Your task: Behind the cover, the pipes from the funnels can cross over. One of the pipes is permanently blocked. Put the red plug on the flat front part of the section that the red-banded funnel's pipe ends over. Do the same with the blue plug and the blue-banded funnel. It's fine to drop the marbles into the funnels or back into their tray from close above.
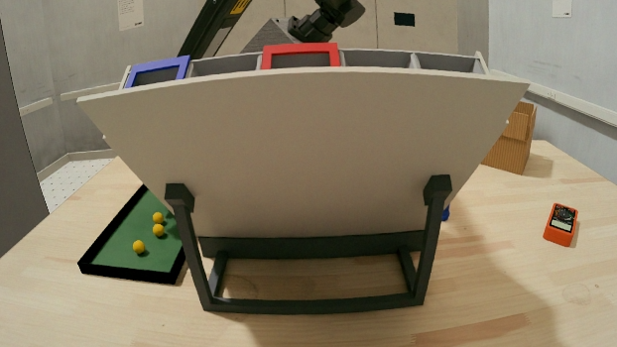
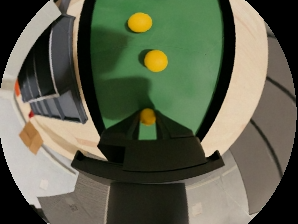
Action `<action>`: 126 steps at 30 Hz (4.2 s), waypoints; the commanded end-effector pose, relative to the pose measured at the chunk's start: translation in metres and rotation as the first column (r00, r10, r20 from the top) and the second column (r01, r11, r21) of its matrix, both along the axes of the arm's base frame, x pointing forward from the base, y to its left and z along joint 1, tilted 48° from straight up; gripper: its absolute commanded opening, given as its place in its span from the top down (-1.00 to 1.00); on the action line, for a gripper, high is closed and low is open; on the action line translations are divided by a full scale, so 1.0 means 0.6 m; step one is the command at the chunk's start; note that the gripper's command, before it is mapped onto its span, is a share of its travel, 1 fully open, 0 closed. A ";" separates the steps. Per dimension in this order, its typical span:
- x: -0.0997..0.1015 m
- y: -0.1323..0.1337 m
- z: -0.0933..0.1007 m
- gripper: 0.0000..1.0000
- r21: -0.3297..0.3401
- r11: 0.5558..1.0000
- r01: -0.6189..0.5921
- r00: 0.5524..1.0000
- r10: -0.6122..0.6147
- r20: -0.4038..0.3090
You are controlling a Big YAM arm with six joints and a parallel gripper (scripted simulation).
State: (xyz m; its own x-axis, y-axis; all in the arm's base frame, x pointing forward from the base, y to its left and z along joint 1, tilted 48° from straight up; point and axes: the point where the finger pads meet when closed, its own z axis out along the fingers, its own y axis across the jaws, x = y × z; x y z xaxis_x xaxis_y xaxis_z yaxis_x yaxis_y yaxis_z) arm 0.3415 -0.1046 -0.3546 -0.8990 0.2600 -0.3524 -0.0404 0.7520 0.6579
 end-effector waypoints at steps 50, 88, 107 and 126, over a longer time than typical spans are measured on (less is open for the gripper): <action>-0.043 -0.202 0.217 1.00 0.008 0.999 0.050 0.998 -0.050 -0.027; -0.020 -0.253 0.482 1.00 0.024 0.982 0.189 0.972 -0.190 0.139; -0.013 -0.275 0.710 1.00 0.062 0.950 0.307 0.905 -0.311 0.289; 0.005 -0.283 0.719 1.00 0.061 0.950 0.305 0.906 -0.309 0.291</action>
